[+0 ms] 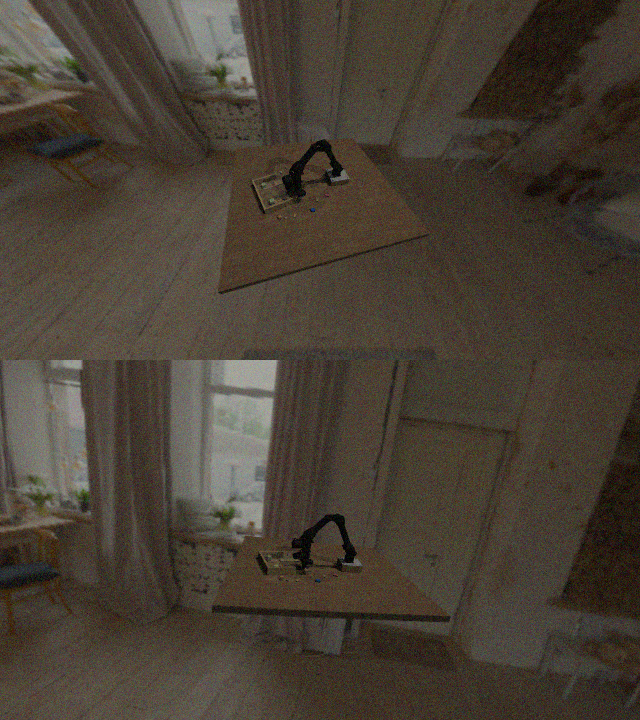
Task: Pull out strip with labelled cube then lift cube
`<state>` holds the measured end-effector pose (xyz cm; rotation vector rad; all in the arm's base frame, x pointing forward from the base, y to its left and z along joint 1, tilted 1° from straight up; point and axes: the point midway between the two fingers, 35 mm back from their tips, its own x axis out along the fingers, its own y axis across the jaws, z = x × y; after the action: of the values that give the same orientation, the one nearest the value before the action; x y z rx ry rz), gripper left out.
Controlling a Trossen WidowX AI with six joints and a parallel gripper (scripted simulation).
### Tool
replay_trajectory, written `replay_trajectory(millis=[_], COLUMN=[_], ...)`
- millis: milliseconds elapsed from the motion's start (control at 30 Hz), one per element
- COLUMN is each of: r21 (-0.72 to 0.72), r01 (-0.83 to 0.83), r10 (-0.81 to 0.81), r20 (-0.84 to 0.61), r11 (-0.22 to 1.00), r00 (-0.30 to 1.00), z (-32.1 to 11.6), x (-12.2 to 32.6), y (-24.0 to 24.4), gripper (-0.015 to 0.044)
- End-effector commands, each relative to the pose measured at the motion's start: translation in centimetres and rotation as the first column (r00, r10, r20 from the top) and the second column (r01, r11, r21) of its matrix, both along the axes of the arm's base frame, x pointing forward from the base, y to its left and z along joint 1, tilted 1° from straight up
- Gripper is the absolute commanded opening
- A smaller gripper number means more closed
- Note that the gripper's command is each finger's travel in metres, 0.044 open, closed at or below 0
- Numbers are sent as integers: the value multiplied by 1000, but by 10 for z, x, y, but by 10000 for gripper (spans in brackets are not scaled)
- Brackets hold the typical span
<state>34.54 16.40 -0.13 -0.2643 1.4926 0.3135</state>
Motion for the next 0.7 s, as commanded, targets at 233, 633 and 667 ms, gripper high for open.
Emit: replay_trajectory(millis=[233,633,667], r21=[-9,-10,-10], r01=[5,5,5], r10=[-5,-5,-5], r20=[-15,-16,-16], r11=[1000,1000,1000], r00=[1000,1000,1000], z=[-5,-7,-7], x=[-18,-36,-37], y=[-8,-15,-16], gripper=[0,0,0])
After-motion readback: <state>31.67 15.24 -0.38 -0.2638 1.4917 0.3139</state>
